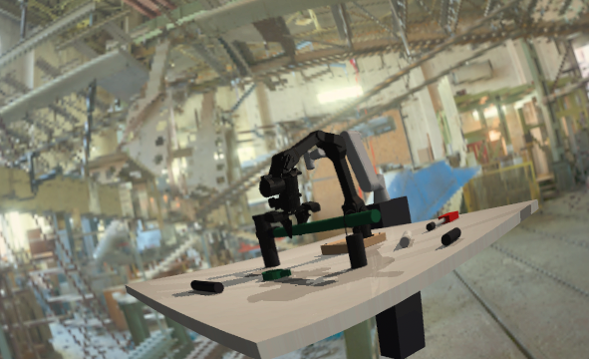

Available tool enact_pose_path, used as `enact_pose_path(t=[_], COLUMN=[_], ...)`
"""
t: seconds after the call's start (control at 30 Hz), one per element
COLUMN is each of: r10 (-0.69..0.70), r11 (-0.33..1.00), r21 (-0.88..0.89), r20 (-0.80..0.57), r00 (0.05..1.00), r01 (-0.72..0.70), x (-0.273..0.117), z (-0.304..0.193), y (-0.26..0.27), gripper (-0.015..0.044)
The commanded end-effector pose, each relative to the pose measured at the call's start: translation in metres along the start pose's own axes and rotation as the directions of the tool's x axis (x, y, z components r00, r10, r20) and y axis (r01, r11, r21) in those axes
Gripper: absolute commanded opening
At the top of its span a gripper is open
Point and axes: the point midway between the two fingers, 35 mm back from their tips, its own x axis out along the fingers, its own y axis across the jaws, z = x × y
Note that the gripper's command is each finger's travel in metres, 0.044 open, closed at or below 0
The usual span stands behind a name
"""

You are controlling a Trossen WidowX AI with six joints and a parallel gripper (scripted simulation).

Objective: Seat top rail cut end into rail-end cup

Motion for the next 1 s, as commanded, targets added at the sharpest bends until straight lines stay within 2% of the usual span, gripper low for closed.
enact_pose_path(t=[0.0,0.97], r10=[-0.002,-0.005], r11=[1.0,1.0], r21=[0.005,0.007], r20=[0.01,-0.001], r00=[1.0,1.0], r01=[0.002,0.005], x=[-0.0015,-0.0016], z=[0.0048,0.0043], y=[-0.0018,-0.0029], gripper=[0.0,0.0])
